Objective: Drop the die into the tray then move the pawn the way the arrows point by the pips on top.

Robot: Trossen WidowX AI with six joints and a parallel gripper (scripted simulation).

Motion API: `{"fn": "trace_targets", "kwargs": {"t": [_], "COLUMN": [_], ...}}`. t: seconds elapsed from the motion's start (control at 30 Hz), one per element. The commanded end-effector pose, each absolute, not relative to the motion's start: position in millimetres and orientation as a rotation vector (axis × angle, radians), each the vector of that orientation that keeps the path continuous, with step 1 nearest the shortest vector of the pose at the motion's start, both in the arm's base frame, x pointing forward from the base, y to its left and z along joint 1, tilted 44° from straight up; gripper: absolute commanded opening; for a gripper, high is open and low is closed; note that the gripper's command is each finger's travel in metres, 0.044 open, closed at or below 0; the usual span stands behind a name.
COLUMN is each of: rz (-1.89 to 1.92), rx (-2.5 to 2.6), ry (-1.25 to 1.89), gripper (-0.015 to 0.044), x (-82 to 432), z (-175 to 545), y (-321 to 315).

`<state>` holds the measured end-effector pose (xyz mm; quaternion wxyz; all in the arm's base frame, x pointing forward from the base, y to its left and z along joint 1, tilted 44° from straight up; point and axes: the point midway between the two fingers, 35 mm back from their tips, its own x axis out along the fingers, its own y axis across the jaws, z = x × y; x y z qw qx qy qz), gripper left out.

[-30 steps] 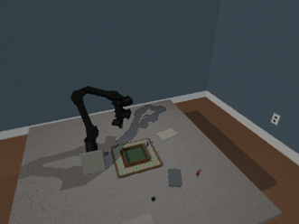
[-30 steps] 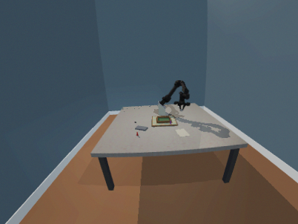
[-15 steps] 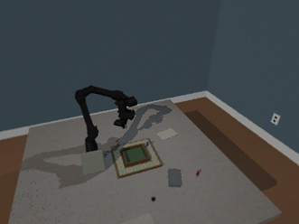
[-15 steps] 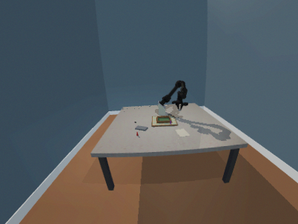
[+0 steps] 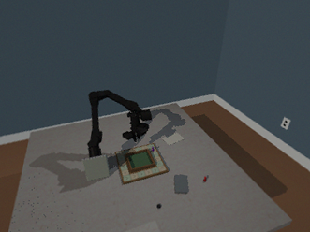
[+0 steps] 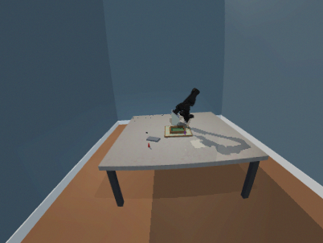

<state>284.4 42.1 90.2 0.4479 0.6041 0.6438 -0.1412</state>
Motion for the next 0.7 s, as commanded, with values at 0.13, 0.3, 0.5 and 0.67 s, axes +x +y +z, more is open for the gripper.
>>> {"fn": "trace_targets", "kwargs": {"t": [0.13,0.3,0.5,0.67], "rz": [-0.552,-0.669,-0.704,-0.785], "rx": [1.69,1.806,1.841,1.767], "ry": [1.605,1.603,1.601,1.593], "gripper": [0.0,0.0,0.0,0.0], "x": [281.5,275.2,272.6,269.9], "z": [45.0,19.3,11.9,8.2], "y": [7.6,-11.2,-16.4,-13.6]}}
